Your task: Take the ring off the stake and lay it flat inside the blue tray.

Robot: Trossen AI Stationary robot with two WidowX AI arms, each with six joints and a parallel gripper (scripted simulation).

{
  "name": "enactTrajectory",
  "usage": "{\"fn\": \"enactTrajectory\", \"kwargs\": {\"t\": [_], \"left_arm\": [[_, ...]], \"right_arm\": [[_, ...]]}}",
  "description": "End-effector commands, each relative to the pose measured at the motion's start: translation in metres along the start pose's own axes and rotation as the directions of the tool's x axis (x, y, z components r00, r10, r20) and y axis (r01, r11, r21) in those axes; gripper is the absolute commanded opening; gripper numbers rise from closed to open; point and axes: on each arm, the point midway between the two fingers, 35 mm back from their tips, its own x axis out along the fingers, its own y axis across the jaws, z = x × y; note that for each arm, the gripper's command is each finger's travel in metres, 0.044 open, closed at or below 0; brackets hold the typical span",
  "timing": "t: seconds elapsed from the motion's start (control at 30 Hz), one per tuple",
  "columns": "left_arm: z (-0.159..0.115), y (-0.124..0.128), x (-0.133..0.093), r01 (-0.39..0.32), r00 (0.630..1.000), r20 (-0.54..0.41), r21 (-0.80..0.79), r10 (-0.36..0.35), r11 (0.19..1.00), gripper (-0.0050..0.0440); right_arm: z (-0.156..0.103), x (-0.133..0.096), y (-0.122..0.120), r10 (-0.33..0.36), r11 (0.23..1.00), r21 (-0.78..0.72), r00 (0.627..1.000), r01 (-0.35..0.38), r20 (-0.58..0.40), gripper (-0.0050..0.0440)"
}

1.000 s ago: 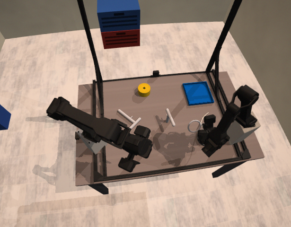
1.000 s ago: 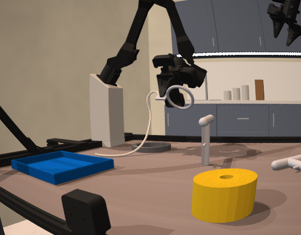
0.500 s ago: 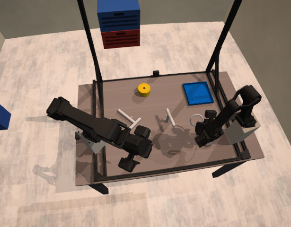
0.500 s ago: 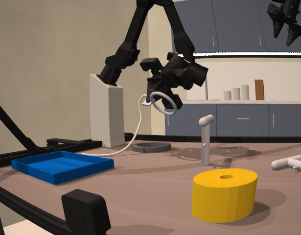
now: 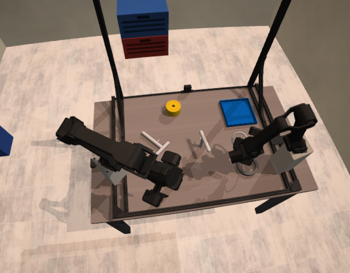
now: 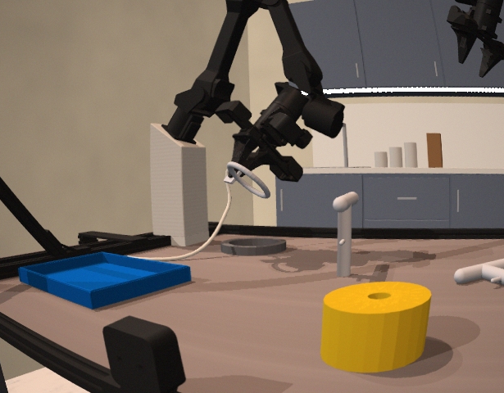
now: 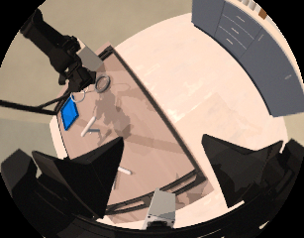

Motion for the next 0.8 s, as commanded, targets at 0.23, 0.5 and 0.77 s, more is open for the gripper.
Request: {"fn": "enactTrajectory", "kwargs": {"t": [0.23,0.5,0.77], "left_arm": [[0.001,-0.008,0.010,-0.102,0.987,-0.107,0.159,0.120,0.982,0.0000],[0.003,-0.014,0.015,-0.165,0.965,-0.150,0.282,0.213,0.945,0.0000],[0.007,-0.021,0.018,-0.224,0.937,-0.162,0.402,0.310,0.888,0.0000]], "right_arm": [[0.000,0.000,0.000,0.003,1.000,-0.004,1.000,-0.003,-0.002,0.0400],[0.000,0.000,0.000,0.003,1.000,-0.004,1.000,-0.003,-0.002,0.0400],[0.000,0.000,0.000,0.003,1.000,-0.004,1.000,-0.003,-0.002,0.0400]]}}
